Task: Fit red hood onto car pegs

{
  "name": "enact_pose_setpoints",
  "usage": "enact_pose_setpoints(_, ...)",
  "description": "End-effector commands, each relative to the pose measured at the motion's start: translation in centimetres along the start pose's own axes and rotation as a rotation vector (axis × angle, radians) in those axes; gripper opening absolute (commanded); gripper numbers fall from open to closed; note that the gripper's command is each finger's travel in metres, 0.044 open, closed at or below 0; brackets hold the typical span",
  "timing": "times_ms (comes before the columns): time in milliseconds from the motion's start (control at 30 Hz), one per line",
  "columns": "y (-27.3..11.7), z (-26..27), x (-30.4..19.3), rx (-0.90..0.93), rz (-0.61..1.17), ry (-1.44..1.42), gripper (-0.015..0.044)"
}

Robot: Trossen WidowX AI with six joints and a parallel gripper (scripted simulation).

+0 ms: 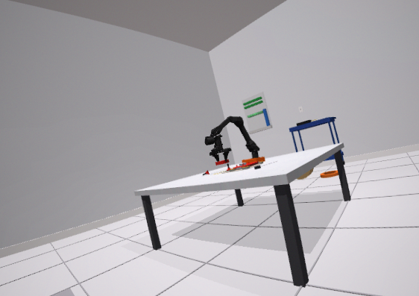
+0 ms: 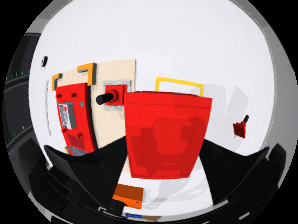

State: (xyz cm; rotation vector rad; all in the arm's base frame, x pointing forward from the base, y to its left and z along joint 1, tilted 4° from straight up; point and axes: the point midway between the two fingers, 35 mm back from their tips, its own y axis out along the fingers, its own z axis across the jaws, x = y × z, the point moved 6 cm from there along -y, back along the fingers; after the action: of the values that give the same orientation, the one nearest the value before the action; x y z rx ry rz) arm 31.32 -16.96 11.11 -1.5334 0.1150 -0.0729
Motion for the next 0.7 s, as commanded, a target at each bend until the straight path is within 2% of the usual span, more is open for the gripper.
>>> enact_pose_setpoints(0, -1.4, 0.0, 0.0, -0.001, -0.002, -0.003, 0.0)
enact_pose_setpoints(400, -2.7, 0.1, 0.0, -0.001, -0.002, 0.0, 0.0)
enact_pose_setpoints(667, -2.9, 3.1, 0.8, 0.001, -0.004, 0.004, 0.0)
